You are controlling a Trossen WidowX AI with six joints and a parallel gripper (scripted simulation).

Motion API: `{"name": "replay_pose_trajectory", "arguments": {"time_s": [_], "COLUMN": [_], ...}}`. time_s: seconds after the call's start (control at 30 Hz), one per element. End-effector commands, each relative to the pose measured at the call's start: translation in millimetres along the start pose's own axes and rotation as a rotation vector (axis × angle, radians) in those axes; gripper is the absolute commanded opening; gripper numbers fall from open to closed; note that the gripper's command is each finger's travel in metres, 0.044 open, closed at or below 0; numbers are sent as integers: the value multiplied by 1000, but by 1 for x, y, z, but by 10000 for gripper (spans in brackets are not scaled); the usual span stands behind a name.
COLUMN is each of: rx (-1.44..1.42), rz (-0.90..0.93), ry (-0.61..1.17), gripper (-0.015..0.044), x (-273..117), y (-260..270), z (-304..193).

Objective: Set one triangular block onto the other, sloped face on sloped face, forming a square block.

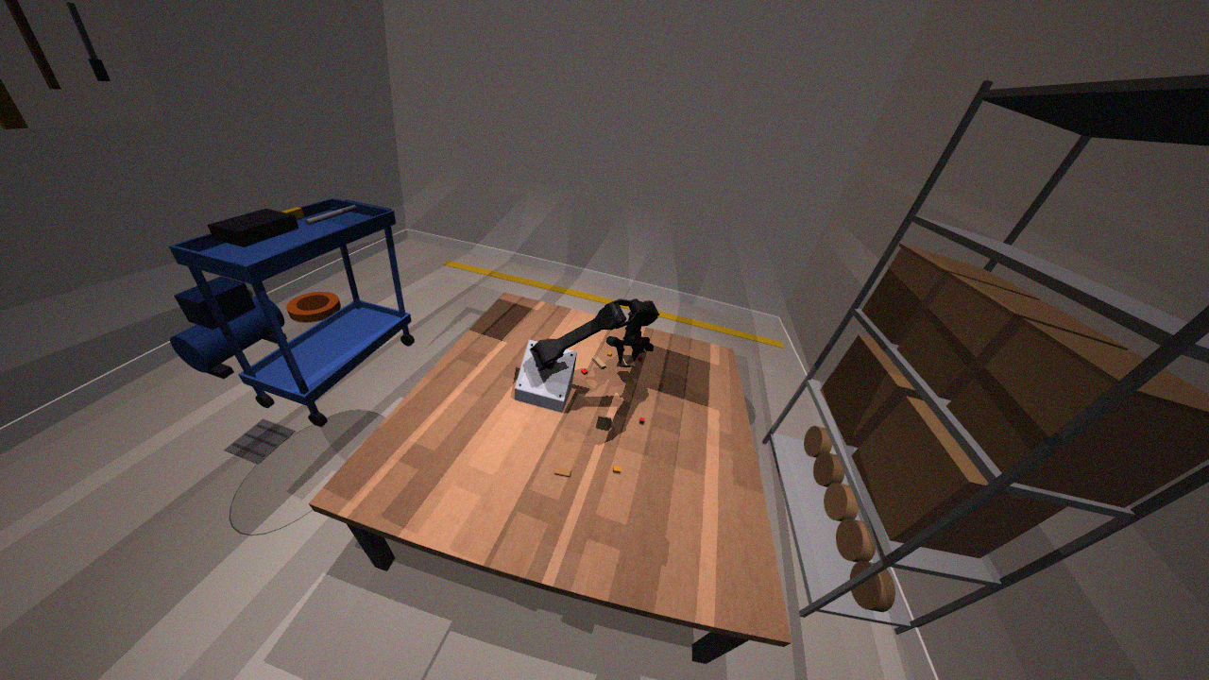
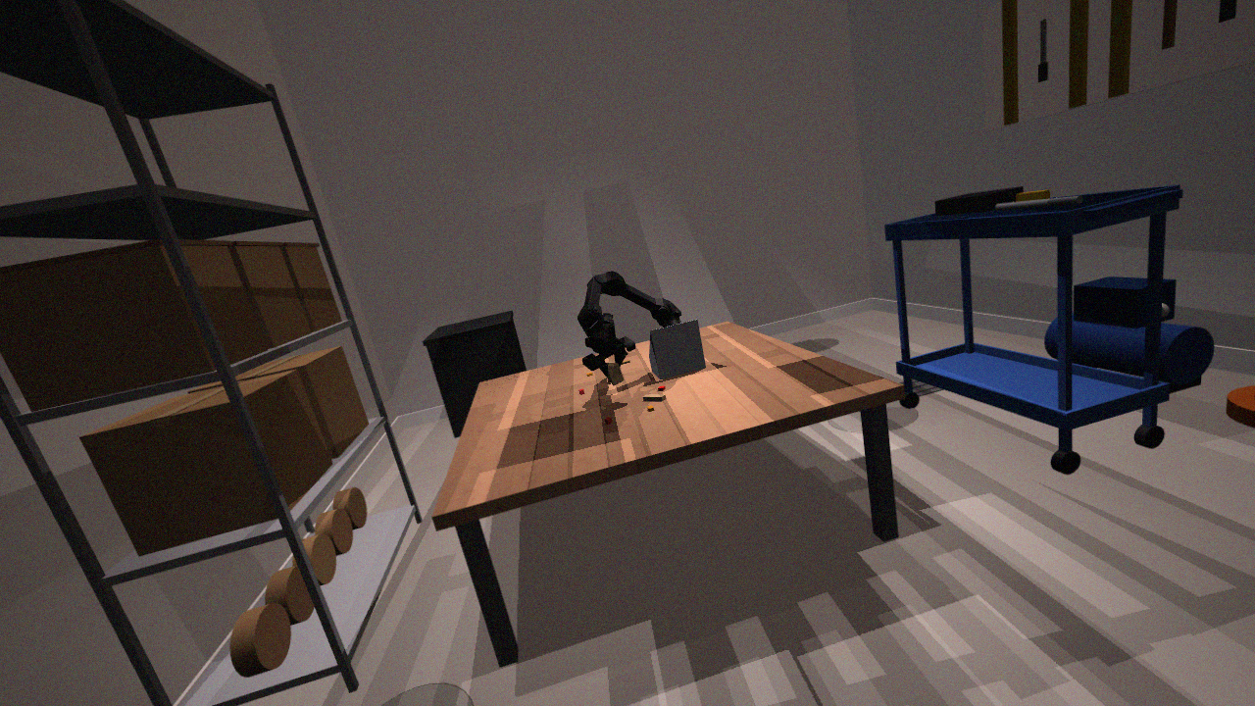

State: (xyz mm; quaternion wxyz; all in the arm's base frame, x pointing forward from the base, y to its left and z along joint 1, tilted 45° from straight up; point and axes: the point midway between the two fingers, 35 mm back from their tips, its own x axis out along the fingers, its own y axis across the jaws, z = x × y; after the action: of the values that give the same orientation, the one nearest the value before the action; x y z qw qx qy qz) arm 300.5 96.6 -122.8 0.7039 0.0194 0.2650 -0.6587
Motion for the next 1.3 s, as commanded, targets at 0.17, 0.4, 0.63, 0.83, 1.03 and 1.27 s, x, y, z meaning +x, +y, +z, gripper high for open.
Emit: {"name": "replay_pose_trajectory", "arguments": {"time_s": [0.17,0.4,0.63,0.83,1.03,1.27], "rx": [295,381,380,379,378,377], "rz": [-11,-14,-14,-14,-14,-15], "ry": [4,4,4,4,3,1], "gripper": [0,0,0,0,0,0], "x": [-1,-1,-3,-3,-2,1], "y": [1,1,-6,-16,-28,-47], "z": [0,0,26,53,79,104]}}
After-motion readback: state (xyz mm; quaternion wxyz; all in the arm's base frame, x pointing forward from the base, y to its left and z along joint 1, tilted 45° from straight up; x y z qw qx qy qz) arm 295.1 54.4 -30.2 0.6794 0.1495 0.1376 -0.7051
